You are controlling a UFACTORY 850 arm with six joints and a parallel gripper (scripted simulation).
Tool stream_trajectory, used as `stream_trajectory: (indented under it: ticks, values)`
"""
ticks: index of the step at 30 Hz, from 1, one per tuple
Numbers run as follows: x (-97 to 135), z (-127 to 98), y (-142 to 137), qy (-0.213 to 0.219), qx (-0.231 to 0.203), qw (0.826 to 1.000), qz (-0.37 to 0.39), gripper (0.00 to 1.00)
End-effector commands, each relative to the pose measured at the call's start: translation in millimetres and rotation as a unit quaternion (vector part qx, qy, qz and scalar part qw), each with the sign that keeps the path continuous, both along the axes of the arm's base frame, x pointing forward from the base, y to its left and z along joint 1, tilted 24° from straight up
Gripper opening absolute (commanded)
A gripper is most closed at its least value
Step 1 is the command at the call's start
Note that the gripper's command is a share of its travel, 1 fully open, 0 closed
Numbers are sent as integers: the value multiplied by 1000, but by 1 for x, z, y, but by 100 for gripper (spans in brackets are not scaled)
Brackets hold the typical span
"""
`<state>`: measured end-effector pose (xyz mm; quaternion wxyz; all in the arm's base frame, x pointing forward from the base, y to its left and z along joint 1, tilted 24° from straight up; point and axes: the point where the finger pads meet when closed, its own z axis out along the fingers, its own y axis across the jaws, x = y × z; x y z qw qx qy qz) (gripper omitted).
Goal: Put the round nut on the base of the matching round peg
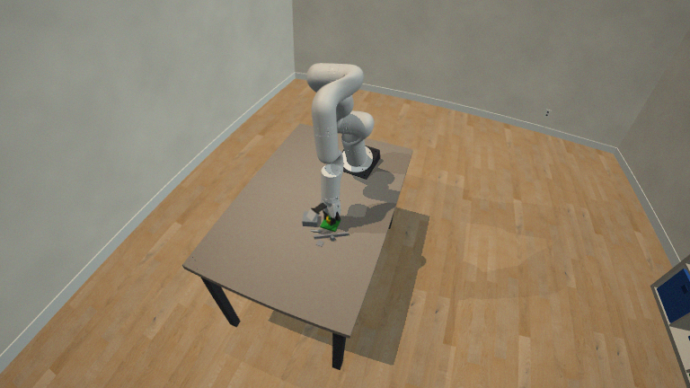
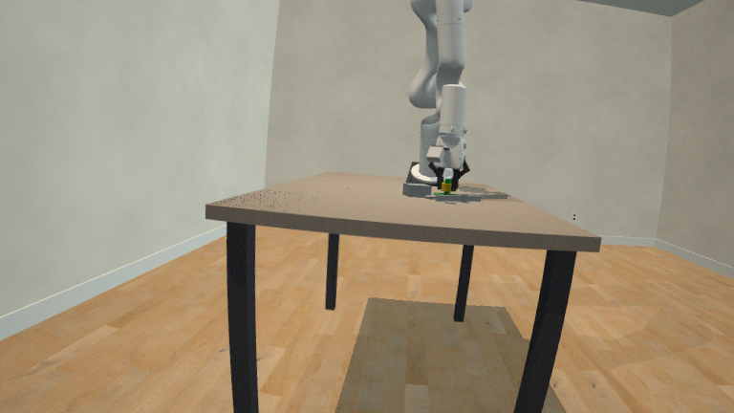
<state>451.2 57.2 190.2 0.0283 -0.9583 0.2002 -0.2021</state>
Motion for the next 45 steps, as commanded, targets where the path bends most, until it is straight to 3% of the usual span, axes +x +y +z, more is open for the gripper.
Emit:
stream_trajectory:
  ticks: [1, 45]
  values:
    - [1, -1, 0, -3, 1, 1000, 0, 0]
    - [3, -10, 2, 0, 5, 1000, 2, 0]
